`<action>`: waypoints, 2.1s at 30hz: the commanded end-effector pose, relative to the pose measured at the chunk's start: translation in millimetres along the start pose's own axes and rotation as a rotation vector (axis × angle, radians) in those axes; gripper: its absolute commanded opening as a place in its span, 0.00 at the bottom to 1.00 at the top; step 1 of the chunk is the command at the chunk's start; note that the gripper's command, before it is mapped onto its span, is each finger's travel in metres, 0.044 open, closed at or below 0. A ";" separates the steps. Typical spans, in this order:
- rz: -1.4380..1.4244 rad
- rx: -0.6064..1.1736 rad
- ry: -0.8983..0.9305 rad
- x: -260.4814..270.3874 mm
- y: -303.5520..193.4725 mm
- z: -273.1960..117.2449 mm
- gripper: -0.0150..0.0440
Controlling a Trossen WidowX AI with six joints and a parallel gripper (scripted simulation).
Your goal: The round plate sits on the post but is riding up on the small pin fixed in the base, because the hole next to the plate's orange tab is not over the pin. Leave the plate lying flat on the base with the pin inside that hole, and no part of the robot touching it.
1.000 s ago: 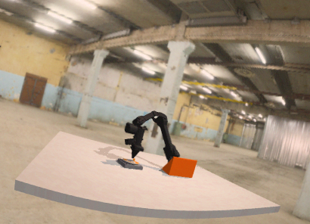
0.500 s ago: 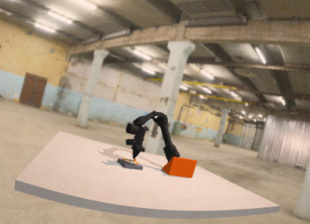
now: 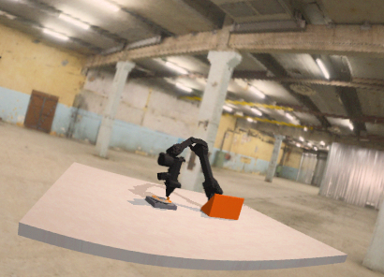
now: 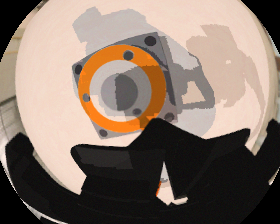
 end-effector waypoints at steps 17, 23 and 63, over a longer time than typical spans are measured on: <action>-0.006 0.021 0.001 12.4 -15.2 3.6 0.25; -0.006 0.021 0.001 19.8 -17.6 3.2 0.25; -0.005 0.020 0.005 72.0 -11.2 -1.6 0.25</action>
Point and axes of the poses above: the point midway between the two fingers, 35 mm back from their tips, its own z axis out along the fingers, its own x axis across the jaws, y = z × x, the point moved 7 cm from there along -z, back along the fingers, and after that the axes turned 7 degrees about z, right-handed, at the moved point
